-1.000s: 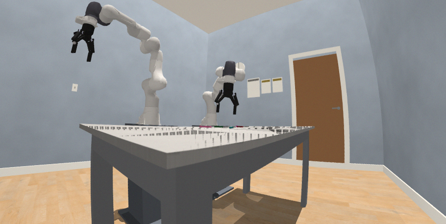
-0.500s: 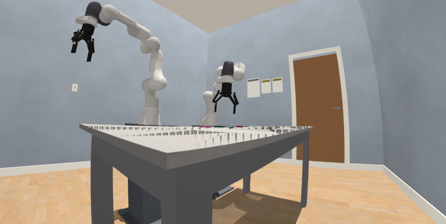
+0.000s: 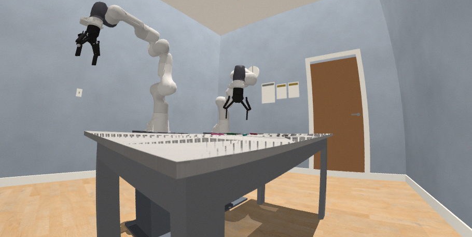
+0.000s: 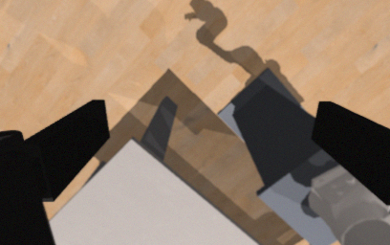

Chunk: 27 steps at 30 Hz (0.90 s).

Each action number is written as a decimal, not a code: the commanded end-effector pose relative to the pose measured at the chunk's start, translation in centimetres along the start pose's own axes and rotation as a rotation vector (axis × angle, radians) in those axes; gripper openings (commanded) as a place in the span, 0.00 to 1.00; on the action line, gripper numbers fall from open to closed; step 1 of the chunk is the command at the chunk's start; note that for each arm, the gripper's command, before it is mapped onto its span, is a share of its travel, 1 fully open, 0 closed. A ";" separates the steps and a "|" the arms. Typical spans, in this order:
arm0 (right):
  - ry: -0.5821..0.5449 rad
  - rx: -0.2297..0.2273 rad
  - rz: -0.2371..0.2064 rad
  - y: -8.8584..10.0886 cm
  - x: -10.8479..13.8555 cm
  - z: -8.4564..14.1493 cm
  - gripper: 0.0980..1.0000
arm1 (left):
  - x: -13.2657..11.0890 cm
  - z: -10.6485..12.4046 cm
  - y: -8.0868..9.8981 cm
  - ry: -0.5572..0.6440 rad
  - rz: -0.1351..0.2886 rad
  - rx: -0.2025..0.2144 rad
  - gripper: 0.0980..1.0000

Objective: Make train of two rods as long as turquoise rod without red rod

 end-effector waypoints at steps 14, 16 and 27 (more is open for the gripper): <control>0.005 0.001 0.005 0.1 0.1 0.1 1.00 | 2.3 -1.1 0.1 -0.402 0.002 -0.023 1.00; 0.005 0.001 0.005 0.1 0.1 0.1 1.00 | 2.7 -1.3 0.0 -0.439 0.005 -0.026 1.00; 0.005 0.001 0.005 0.1 0.1 0.1 1.00 | 4.4 -2.1 -0.3 -0.639 0.021 -0.040 1.00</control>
Point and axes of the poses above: on each arm, the point where the finger pads meet when closed, its own y axis back along the fingers, its own z axis across the jaws, x = y × z, the point moved 7 cm from there along y, back along the fingers, and after that the axes turned 2 degrees about -y, right-handed, at the moved point
